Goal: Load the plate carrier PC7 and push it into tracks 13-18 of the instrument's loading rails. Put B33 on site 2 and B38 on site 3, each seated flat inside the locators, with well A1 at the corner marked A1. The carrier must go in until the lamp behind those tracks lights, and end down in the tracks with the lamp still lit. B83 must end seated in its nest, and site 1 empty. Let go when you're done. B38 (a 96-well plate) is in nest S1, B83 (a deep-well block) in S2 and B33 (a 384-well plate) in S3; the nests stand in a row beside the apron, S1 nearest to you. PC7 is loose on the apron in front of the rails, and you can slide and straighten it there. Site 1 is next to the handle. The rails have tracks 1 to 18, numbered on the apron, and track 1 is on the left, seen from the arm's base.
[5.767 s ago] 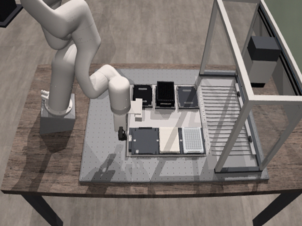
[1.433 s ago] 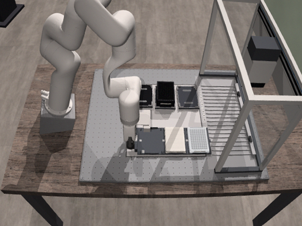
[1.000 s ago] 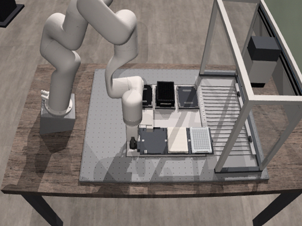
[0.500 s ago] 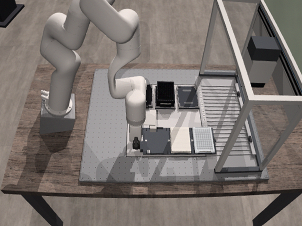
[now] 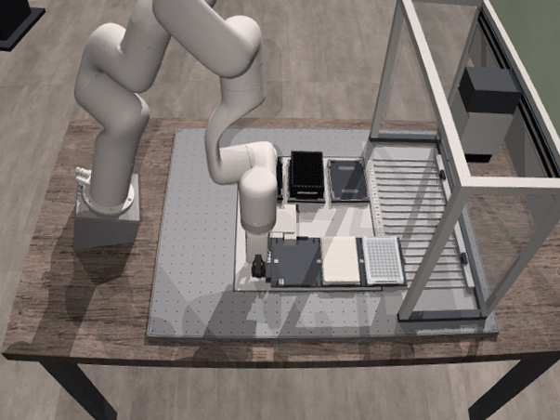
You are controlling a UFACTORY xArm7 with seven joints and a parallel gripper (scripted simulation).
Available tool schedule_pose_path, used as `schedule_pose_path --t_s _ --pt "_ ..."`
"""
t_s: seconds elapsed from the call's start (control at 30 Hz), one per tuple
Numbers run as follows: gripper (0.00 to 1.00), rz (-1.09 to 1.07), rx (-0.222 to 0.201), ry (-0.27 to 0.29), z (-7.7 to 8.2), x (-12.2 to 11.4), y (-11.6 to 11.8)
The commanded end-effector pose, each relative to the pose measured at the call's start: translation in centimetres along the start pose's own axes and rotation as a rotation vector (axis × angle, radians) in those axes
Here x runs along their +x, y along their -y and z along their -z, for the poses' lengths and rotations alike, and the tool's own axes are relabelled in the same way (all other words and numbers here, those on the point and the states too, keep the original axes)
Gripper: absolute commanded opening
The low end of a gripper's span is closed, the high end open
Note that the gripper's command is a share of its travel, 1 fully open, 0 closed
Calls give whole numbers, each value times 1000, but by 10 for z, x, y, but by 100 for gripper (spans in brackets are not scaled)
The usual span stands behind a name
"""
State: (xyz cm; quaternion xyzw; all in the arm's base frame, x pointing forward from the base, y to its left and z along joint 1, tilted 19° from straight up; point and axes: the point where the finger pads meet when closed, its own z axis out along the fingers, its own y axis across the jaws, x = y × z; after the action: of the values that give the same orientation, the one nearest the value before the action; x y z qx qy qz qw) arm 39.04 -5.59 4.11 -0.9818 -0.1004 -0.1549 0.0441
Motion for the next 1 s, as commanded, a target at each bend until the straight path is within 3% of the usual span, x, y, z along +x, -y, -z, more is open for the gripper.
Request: schedule_pose_path --t_s 0.0,0.97 --pt "82 0 -1 -3 1 5 -1" --pt "82 0 -1 -3 1 31 -1"
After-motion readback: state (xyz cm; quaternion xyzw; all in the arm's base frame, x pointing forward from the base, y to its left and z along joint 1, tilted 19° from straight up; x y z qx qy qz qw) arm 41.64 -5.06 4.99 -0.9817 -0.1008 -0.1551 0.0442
